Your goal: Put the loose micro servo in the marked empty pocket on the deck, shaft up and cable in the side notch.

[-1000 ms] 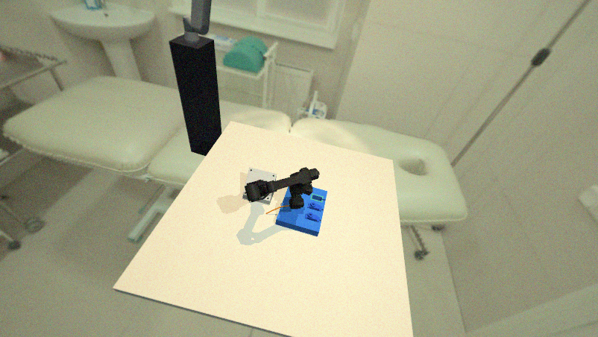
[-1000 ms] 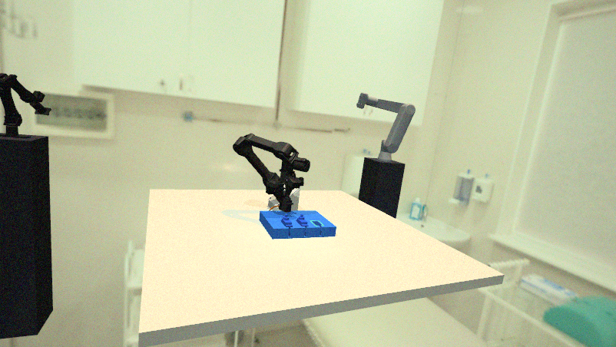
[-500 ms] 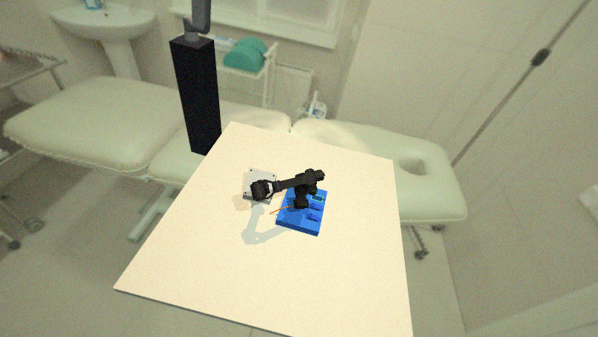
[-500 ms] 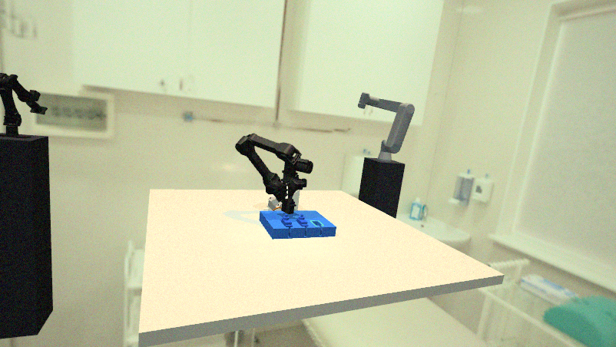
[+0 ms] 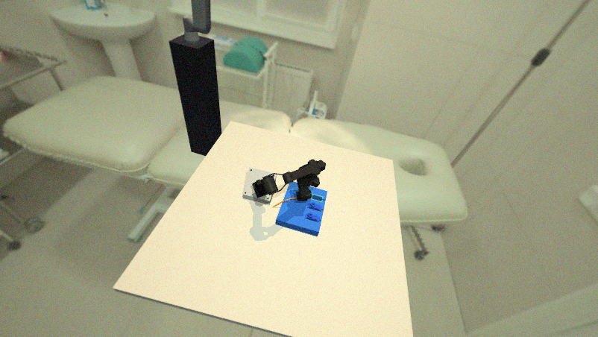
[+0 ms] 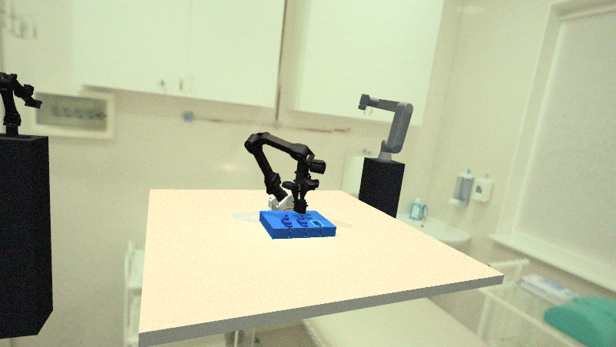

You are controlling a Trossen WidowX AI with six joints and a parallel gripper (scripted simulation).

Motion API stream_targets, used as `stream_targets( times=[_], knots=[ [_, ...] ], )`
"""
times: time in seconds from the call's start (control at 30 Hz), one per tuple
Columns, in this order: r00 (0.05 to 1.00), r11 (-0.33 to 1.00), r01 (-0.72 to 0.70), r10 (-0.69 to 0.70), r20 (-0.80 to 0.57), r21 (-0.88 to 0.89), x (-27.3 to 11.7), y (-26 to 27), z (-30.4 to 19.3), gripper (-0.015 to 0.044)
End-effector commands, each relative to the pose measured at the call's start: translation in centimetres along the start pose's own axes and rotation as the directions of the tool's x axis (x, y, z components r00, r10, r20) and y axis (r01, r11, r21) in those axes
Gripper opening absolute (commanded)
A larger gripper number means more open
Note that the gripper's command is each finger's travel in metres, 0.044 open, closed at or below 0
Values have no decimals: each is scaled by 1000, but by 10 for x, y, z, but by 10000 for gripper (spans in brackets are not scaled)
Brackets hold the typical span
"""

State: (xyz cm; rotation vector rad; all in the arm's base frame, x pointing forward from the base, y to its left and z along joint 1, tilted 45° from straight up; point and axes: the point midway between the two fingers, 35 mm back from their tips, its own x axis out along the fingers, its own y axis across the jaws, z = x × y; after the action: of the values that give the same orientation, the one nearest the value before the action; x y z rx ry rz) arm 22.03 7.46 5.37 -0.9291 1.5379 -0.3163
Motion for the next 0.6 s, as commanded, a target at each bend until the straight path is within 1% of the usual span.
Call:
stream_targets(
  times=[0.0,0.27,0.47,0.57],
  knots=[
    [1000,1000,-9,9,16,9,-4,20,10,0],
    [1000,1000,-11,11,17,9,-5,57,23,0],
    [1000,1000,-11,11,17,9,-5,60,24,0],
    [1000,1000,-10,11,17,-25,-5,60,24,0]
  ],
)
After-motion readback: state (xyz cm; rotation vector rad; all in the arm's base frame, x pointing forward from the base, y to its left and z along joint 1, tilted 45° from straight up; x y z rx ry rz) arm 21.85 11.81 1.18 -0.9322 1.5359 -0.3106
